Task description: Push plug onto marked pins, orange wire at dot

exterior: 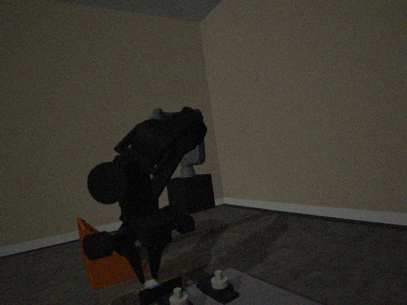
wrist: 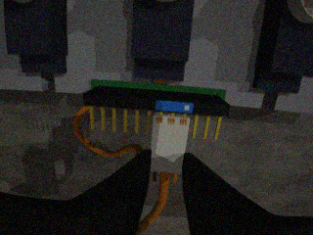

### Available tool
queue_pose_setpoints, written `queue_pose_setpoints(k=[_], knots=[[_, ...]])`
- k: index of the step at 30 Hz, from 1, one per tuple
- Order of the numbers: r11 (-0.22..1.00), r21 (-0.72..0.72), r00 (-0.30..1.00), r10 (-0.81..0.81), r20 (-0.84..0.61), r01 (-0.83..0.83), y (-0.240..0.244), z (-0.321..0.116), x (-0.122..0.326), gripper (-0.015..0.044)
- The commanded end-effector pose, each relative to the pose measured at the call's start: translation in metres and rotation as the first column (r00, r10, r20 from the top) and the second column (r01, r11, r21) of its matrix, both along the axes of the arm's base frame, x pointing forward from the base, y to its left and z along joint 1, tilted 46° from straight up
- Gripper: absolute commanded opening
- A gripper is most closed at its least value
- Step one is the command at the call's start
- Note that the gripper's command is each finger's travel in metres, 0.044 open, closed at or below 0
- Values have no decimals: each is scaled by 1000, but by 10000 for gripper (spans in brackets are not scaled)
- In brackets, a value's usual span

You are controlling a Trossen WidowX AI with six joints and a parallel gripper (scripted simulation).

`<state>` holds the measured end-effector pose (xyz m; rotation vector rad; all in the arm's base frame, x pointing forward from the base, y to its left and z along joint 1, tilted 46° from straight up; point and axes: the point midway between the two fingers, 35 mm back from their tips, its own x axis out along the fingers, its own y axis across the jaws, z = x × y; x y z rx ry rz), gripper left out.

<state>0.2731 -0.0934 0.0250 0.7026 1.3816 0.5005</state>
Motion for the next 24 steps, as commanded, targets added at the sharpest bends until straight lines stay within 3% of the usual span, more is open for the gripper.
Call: queue_pose_setpoints(k=[1, 3, 12, 20, 24], knots=[[1000, -1, 1000, -4, 8, 4, -2, 2, 5, 0], [1000, -1, 1000, -4, 8, 4, -2, 2, 6, 0], [1000, -1, 1000, -4, 8, 4, -1, 0, 4, 236], [1000, -3, 1000, -4, 6, 4, -41, 40, -5, 440], [1000, -3, 1000, -4, 6, 4, -41, 40, -5, 440]])
